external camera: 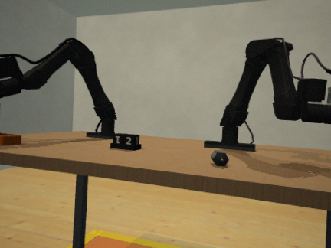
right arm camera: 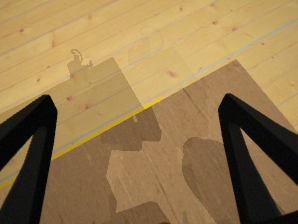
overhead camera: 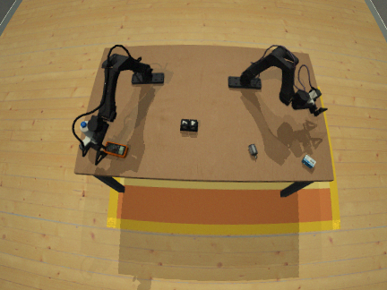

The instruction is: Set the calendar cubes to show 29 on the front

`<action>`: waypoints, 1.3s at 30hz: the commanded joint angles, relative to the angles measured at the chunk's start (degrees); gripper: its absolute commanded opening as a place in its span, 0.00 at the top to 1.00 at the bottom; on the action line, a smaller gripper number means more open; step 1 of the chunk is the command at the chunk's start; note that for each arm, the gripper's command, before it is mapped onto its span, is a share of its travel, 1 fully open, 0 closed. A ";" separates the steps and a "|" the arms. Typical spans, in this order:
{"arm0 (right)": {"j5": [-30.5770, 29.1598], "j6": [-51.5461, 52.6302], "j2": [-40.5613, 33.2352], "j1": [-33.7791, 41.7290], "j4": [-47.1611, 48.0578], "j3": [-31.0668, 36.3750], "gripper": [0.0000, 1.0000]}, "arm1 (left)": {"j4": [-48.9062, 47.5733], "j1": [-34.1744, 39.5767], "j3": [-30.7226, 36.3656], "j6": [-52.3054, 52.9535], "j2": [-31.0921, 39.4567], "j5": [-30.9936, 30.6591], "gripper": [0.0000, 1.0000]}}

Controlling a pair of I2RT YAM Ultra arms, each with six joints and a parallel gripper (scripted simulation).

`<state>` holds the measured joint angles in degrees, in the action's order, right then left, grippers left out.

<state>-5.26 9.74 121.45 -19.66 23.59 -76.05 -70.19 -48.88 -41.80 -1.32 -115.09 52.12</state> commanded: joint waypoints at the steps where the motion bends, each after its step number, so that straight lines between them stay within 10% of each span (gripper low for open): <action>1: -0.06 -0.02 -1.65 0.00 0.70 -1.00 0.00 | -0.33 0.01 -0.59 -0.03 0.94 0.04 0.00; 23: -0.88 0.31 -2.14 0.76 3.74 1.83 0.00 | 5.43 2.12 -0.53 0.70 2.41 -2.62 0.00; 39: -5.68 1.70 -16.15 9.73 17.61 26.56 0.00 | 35.34 28.22 -0.50 2.48 28.05 -14.57 0.00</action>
<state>-8.58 10.66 109.51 -12.14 35.90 -52.88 -43.20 -24.67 -41.67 0.69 -92.33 41.36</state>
